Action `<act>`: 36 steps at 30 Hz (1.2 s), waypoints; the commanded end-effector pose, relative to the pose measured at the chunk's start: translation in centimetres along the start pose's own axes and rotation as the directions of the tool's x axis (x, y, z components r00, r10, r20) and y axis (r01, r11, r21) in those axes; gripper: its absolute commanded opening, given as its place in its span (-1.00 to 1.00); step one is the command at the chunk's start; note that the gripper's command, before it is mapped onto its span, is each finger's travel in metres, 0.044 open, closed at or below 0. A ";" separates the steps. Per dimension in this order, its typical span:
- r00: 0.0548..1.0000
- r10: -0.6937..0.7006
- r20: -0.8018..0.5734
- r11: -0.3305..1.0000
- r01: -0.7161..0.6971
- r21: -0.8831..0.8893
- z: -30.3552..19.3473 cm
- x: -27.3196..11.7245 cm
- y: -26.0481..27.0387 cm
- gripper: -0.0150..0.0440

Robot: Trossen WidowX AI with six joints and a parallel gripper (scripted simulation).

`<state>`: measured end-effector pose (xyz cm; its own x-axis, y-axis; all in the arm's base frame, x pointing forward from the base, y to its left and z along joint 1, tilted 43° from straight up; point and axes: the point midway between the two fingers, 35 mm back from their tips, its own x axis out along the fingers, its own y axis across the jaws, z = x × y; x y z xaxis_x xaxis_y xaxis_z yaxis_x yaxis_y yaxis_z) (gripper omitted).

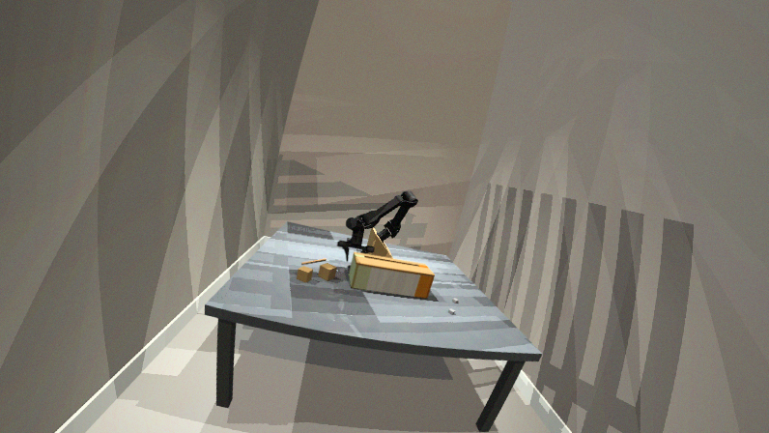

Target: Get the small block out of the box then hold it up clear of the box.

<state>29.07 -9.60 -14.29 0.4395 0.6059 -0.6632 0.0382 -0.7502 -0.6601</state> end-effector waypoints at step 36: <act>1.000 -0.008 -0.003 1.000 0.008 0.005 2.5 4.5 -0.3 -0.06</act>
<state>28.78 -6.05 -17.94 0.4388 0.6089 -0.6609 0.0370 -0.7471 -0.6637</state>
